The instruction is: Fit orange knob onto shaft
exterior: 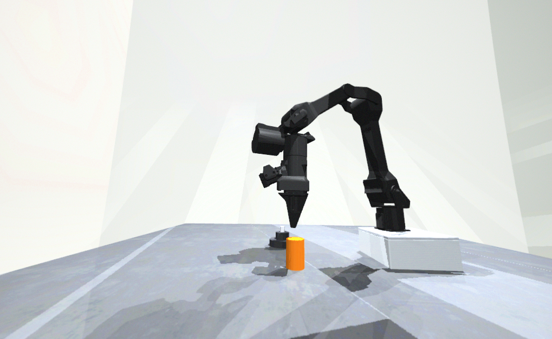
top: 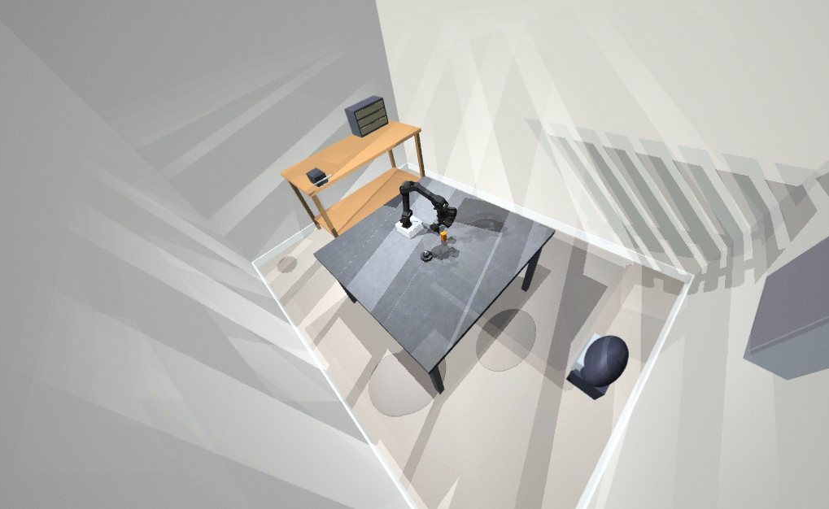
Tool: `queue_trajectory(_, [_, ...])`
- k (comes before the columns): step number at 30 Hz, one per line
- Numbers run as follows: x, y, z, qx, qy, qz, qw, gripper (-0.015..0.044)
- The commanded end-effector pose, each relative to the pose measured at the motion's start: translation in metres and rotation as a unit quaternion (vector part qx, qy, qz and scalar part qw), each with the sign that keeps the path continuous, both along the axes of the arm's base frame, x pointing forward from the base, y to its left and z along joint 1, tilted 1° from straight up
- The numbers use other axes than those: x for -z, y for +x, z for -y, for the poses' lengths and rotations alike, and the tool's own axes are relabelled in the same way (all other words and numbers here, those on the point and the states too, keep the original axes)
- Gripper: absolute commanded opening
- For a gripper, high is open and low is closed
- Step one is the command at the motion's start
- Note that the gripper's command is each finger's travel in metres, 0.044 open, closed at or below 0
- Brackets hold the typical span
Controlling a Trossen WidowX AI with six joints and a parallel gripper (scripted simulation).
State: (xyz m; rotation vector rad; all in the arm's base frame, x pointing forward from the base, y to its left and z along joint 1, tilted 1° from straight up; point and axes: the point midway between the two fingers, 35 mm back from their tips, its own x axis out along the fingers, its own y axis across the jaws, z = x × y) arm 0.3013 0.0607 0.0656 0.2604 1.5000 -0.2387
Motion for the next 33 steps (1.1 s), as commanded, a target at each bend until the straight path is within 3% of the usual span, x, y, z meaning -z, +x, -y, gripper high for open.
queue_trajectory(1, [-0.003,-0.002,0.001,0.002,-0.004,-0.007,1.000,0.0440])
queue_trajectory(33, [0.052,0.002,0.001,0.002,-0.004,-0.007,1.000,0.0440])
